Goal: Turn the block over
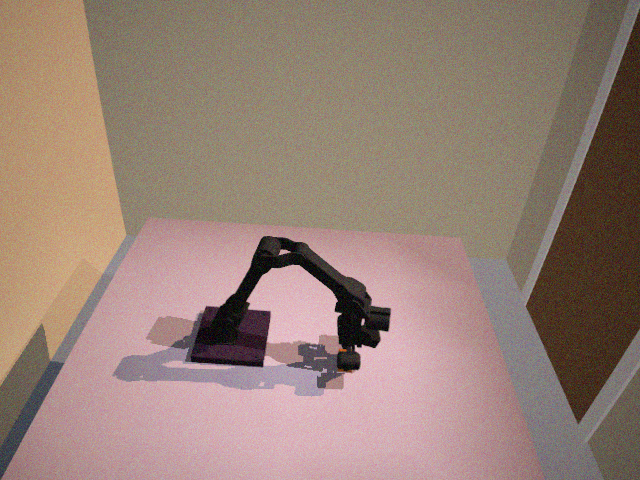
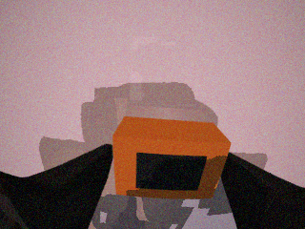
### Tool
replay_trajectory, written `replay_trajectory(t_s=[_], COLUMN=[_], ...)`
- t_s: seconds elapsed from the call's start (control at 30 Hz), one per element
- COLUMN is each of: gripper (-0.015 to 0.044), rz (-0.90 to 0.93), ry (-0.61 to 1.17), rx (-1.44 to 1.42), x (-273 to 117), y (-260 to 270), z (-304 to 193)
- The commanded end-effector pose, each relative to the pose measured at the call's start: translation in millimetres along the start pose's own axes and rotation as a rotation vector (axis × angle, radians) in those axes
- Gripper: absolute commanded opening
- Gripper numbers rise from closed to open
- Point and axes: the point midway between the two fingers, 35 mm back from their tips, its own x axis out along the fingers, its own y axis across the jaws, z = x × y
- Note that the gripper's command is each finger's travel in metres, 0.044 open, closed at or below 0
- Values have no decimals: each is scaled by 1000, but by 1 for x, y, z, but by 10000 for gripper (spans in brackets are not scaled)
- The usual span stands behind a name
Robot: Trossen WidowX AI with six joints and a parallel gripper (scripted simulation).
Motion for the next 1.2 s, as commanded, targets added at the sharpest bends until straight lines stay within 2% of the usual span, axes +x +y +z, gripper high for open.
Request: replay_trajectory(t_s=[0.0,0.67,0.83,0.87,1.17], gripper=[276,142,11,0,0], rz=[-3,-3,-3,-3,-1], ry=[1,1,1,1,-52], rx=[-4,-4,-4,-4,-2], x=[1,1,-24,-28,-26], y=[0,0,0,0,-1], z=[0,0,0,0,1])
